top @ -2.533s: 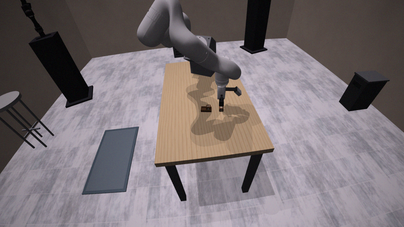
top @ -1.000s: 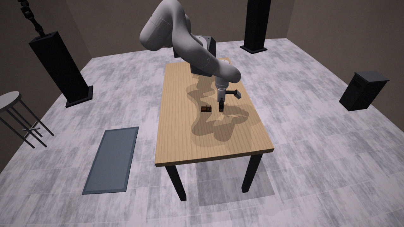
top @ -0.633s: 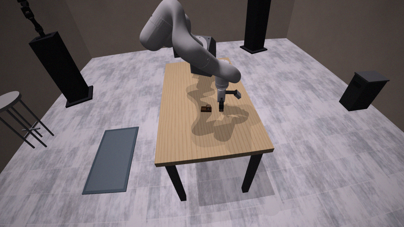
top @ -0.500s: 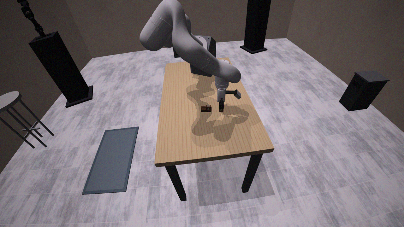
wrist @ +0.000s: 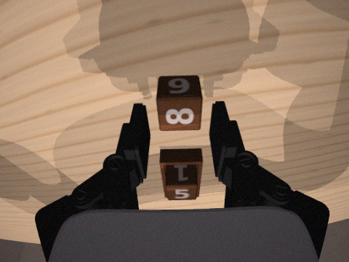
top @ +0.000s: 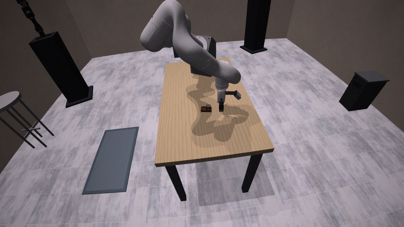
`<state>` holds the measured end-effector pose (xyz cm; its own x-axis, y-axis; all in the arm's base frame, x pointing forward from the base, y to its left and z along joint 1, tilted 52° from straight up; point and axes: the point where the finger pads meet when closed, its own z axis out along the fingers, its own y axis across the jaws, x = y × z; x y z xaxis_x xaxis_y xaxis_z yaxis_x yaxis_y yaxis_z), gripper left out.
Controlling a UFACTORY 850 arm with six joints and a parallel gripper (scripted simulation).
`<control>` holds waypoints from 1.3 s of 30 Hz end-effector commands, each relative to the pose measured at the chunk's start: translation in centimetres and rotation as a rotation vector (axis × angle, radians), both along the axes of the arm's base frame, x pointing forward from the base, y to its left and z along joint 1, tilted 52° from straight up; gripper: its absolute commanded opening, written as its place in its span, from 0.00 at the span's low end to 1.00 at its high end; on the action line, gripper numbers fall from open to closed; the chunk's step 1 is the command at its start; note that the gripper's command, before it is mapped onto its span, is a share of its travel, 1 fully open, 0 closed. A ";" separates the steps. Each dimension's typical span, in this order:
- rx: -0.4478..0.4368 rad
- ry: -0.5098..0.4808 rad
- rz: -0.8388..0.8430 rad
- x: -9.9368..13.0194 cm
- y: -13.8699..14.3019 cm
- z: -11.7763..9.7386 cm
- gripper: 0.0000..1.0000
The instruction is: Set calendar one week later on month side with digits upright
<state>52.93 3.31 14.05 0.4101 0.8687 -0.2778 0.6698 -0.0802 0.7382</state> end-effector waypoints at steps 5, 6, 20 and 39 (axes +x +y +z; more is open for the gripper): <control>0.000 -0.001 0.001 0.7 -0.5 -0.6 0.47; 0.000 -0.001 0.001 0.8 -0.6 -0.7 0.47; 0.000 -0.001 0.001 1.3 -1.0 -1.3 0.47; 0.000 -0.001 0.001 1.3 -1.0 -1.3 0.47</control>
